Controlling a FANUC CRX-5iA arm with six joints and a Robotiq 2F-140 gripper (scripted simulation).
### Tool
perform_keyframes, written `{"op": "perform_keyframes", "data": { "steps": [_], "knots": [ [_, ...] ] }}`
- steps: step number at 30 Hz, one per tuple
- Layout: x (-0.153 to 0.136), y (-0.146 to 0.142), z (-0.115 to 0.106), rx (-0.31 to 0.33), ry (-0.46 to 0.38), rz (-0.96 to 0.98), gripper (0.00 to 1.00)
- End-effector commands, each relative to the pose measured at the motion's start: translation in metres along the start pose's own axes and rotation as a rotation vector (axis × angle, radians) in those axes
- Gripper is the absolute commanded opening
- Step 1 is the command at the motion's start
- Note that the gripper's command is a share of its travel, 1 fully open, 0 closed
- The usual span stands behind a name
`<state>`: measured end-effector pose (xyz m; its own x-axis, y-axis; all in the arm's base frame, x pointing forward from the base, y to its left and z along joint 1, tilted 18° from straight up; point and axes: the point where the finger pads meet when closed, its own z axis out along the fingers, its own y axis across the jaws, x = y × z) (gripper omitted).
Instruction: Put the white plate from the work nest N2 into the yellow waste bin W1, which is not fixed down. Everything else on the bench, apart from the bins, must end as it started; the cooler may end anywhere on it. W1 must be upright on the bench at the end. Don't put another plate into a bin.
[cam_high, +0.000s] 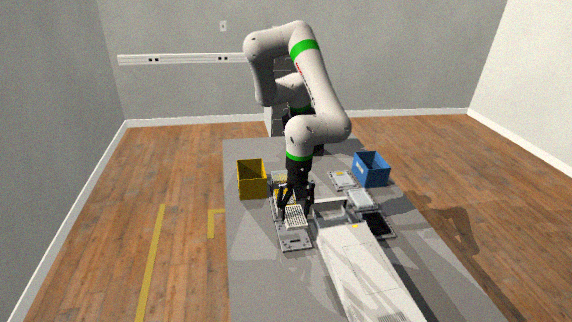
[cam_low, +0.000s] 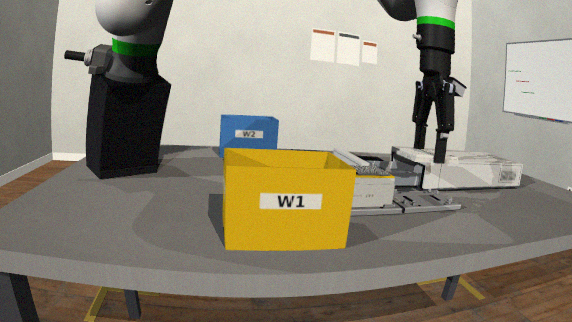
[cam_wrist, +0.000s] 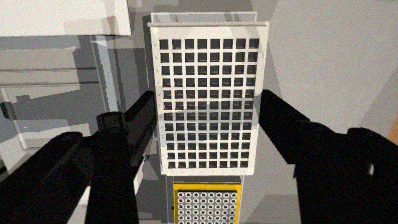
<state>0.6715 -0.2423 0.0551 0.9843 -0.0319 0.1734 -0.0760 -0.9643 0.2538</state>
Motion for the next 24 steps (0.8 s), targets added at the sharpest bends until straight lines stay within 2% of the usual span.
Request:
{"op": "perform_keyframes", "data": {
  "steps": [1,24],
  "knots": [
    [0.001,0.0,-0.003,0.0,0.002,0.0,0.1],
    [0.001,0.0,-0.03,0.0,0.002,0.0,0.1]
  ]
}}
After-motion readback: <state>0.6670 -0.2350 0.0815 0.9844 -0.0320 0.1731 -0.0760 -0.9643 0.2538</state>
